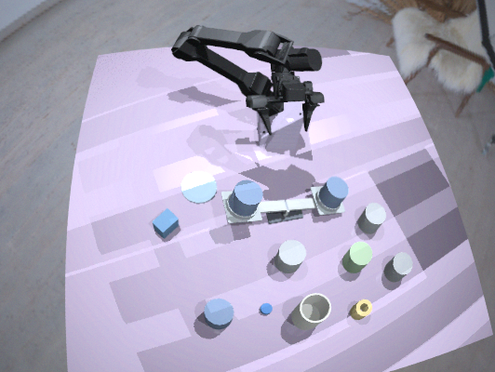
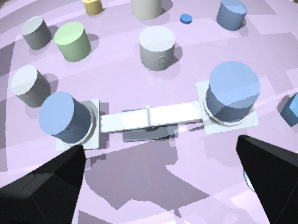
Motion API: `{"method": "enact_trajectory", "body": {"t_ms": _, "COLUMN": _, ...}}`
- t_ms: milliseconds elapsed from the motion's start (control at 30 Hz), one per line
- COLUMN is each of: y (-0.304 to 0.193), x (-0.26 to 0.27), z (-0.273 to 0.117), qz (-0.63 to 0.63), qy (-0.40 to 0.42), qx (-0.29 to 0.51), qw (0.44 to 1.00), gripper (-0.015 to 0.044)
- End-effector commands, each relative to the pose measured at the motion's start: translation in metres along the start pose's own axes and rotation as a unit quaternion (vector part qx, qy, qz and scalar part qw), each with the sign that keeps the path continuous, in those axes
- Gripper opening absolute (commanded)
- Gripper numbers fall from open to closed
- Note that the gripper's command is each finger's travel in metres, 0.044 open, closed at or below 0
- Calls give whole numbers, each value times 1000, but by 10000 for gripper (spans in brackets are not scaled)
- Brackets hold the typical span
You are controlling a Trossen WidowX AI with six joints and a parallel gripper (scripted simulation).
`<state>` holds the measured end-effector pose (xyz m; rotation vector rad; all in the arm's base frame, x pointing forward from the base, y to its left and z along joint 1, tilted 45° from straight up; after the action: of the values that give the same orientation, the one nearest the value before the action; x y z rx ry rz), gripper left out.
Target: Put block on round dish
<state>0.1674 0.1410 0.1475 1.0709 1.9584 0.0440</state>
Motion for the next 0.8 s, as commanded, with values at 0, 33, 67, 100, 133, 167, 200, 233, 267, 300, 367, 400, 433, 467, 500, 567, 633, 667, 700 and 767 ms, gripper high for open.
{"method": "enact_trajectory", "body": {"t_ms": 0, "y": -5, "x": 4, "z": -5, "qz": -21, "qy": -5, "qx": -18, "qw": 1000, "gripper": 440}}
{"method": "enact_trajectory", "body": {"t_ms": 33, "y": -5, "x": 4, "z": -5, "qz": -21, "qy": -5, "qx": -18, "qw": 1000, "gripper": 440}}
{"method": "enact_trajectory", "body": {"t_ms": 67, "y": -5, "x": 4, "z": -5, "qz": -21, "qy": -5, "qx": -18, "qw": 1000, "gripper": 440}}
{"method": "enact_trajectory", "body": {"t_ms": 100, "y": -4, "x": 5, "z": -5, "qz": -20, "qy": -5, "qx": -18, "qw": 1000, "gripper": 440}}
{"method": "enact_trajectory", "body": {"t_ms": 133, "y": -4, "x": 5, "z": -5, "qz": -17, "qy": -5, "qx": -16, "qw": 1000, "gripper": 440}}
{"method": "enact_trajectory", "body": {"t_ms": 167, "y": -3, "x": 6, "z": -4, "qz": -11, "qy": -5, "qx": -13, "qw": 1000, "gripper": 440}}
{"method": "enact_trajectory", "body": {"t_ms": 200, "y": -1, "x": 7, "z": -3, "qz": -4, "qy": -4, "qx": -9, "qw": 1000, "gripper": 440}}
{"method": "enact_trajectory", "body": {"t_ms": 233, "y": 0, "x": 9, "z": -2, "qz": 6, "qy": -4, "qx": -4, "qw": 1000, "gripper": 440}}
{"method": "enact_trajectory", "body": {"t_ms": 267, "y": 3, "x": 10, "z": -1, "qz": 18, "qy": -4, "qx": 2, "qw": 1000, "gripper": 440}}
{"method": "enact_trajectory", "body": {"t_ms": 300, "y": 5, "x": 12, "z": 0, "qz": 32, "qy": -4, "qx": 9, "qw": 999, "gripper": 440}}
{"method": "enact_trajectory", "body": {"t_ms": 367, "y": 10, "x": 17, "z": 4, "qz": 58, "qy": -4, "qx": 22, "qw": 998, "gripper": 440}}
{"method": "enact_trajectory", "body": {"t_ms": 400, "y": 12, "x": 19, "z": 6, "qz": 72, "qy": -4, "qx": 29, "qw": 997, "gripper": 440}}
{"method": "enact_trajectory", "body": {"t_ms": 433, "y": 14, "x": 21, "z": 7, "qz": 86, "qy": -6, "qx": 36, "qw": 996, "gripper": 440}}
{"method": "enact_trajectory", "body": {"t_ms": 467, "y": 16, "x": 23, "z": 9, "qz": 100, "qy": -7, "qx": 43, "qw": 994, "gripper": 440}}
{"method": "enact_trajectory", "body": {"t_ms": 500, "y": 18, "x": 25, "z": 11, "qz": 114, "qy": -9, "qx": 49, "qw": 992, "gripper": 440}}
{"method": "enact_trajectory", "body": {"t_ms": 567, "y": 22, "x": 30, "z": 15, "qz": 143, "qy": -13, "qx": 63, "qw": 988, "gripper": 440}}
{"method": "enact_trajectory", "body": {"t_ms": 633, "y": 25, "x": 35, "z": 20, "qz": 171, "qy": -18, "qx": 76, "qw": 982, "gripper": 440}}
{"method": "enact_trajectory", "body": {"t_ms": 667, "y": 27, "x": 37, "z": 22, "qz": 185, "qy": -21, "qx": 82, "qw": 979, "gripper": 440}}
{"method": "enact_trajectory", "body": {"t_ms": 700, "y": 29, "x": 39, "z": 24, "qz": 199, "qy": -24, "qx": 89, "qw": 976, "gripper": 440}}
{"method": "enact_trajectory", "body": {"t_ms": 767, "y": 32, "x": 44, "z": 29, "qz": 228, "qy": -30, "qx": 101, "qw": 968, "gripper": 440}}
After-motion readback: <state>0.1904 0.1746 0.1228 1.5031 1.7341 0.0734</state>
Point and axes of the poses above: the point midway between the two fingers, 35 mm back from their tips, its own z axis out along the fingers, its own x axis across the jaws, y = z × x, the point moved 3 cm from there along -z, back along the fingers, and after that the axes turned 1 degree about -z, right-handed, at the moved point
